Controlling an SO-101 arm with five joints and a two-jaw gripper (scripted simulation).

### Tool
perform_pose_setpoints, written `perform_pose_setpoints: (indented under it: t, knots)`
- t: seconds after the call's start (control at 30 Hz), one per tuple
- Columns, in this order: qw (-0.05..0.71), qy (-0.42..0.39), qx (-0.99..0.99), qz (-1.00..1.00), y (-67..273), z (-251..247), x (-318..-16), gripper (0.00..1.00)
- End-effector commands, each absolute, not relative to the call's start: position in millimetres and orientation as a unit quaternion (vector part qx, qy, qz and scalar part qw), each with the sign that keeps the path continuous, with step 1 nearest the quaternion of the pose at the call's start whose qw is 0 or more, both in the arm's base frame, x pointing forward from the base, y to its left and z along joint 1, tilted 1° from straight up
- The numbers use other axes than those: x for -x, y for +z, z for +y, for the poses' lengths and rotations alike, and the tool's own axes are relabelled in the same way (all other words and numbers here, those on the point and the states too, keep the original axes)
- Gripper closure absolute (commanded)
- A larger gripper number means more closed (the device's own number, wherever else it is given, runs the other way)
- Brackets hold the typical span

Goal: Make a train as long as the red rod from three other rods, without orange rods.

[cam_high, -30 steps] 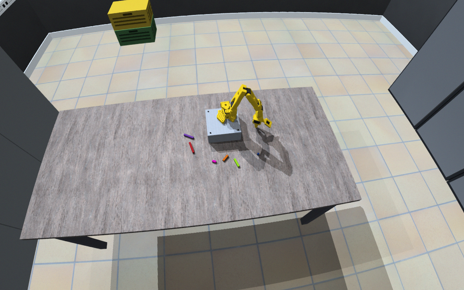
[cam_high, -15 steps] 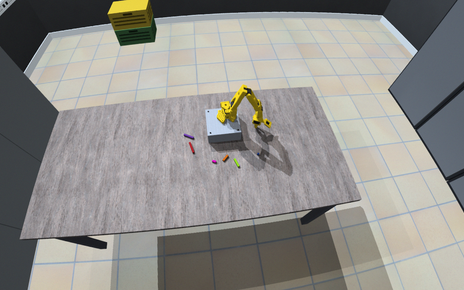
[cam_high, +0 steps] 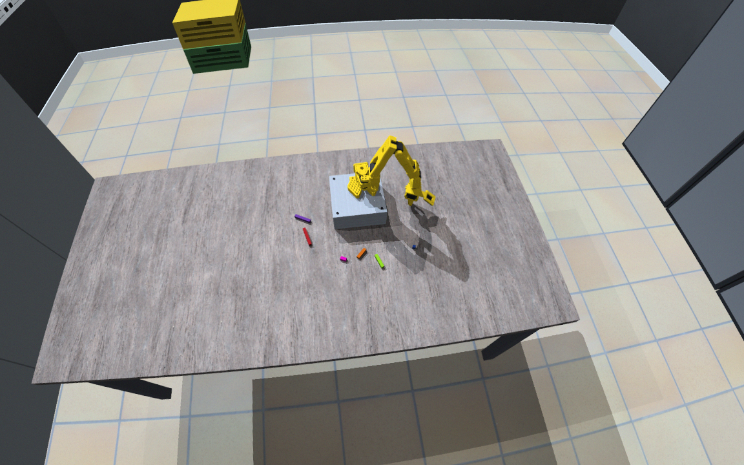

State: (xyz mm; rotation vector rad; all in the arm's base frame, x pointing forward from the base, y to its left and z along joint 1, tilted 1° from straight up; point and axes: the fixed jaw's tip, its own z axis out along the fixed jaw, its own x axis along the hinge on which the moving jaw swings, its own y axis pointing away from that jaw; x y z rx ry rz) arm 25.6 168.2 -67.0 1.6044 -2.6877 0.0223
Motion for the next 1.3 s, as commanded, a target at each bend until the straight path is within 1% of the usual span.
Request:
perform_pose_setpoints:
  t: [0.0,0.13,0.4,0.8,1.27]
  knots:
    - [0.005,0.005,-0.512,-0.859,-68.4,169.1,-25.3,1.00]
    - [0.005,0.005,-0.512,-0.859,-68.4,169.1,-25.3,0.99]
    - [0.005,0.005,-0.512,-0.859,-68.4,169.1,-25.3,0.95]
    - [0.005,0.005,-0.512,-0.859,-68.4,169.1,-25.3,0.93]
    - [0.005,0.005,-0.512,-0.859,-68.4,169.1,-25.3,0.86]
